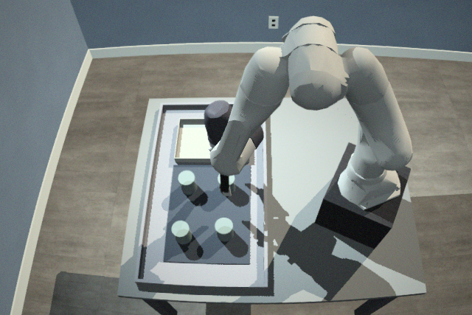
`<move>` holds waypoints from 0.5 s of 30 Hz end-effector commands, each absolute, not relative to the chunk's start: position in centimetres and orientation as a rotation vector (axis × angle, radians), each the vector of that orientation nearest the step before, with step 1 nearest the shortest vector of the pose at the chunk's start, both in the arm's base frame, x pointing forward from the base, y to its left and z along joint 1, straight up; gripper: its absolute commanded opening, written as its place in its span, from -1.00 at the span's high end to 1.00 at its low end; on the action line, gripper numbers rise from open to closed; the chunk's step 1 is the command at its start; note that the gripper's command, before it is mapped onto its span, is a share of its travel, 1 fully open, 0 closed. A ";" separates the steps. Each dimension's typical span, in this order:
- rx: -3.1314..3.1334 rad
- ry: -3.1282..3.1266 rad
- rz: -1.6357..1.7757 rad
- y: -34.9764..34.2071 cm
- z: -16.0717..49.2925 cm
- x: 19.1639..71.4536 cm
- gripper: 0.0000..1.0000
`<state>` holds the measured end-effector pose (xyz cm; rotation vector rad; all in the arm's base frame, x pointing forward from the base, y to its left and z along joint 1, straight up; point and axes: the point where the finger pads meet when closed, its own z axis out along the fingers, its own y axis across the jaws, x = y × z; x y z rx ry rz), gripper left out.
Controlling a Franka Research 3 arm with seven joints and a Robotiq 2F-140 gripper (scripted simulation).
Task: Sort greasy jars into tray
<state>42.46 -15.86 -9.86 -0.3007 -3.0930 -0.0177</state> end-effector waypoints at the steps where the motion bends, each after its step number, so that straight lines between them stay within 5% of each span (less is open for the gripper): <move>1: -0.225 -3.137 -0.010 -16.5 -9.9 43.5 -1.00; 15: -0.225 -3.137 -0.010 -16.5 -10.1 43.5 -1.00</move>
